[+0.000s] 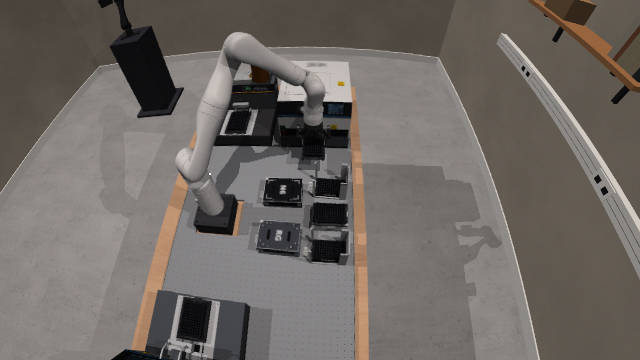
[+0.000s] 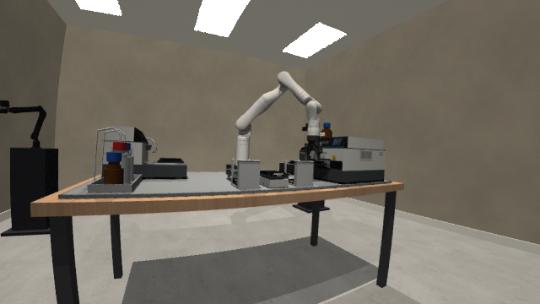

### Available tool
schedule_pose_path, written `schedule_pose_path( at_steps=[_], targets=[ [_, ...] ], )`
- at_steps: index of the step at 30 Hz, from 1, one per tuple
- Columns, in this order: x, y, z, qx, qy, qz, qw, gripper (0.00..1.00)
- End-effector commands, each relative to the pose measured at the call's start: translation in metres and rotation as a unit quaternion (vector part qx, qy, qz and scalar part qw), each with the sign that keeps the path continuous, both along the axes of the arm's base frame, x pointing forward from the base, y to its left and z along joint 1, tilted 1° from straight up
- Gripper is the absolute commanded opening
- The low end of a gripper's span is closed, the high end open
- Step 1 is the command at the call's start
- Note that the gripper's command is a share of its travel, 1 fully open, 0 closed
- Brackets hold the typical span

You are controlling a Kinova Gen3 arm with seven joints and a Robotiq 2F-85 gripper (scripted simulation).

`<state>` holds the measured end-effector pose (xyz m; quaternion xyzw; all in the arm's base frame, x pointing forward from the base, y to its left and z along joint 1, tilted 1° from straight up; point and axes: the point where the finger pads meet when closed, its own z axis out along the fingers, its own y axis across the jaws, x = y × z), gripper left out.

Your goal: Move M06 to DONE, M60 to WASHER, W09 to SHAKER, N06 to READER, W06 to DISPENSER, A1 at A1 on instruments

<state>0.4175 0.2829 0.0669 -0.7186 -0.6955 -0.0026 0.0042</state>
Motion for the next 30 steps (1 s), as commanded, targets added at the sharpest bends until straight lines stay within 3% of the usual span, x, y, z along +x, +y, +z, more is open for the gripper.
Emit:
schedule_pose_path(
  at_steps=[1,30],
  targets=[
    [0.0004,0.0003,-0.0005,0.001,-0.001,0.0,1.0,1.0],
    [0.0004,0.0003,-0.0058,0.001,-0.001,0.0,1.0,1.0]
  ],
)
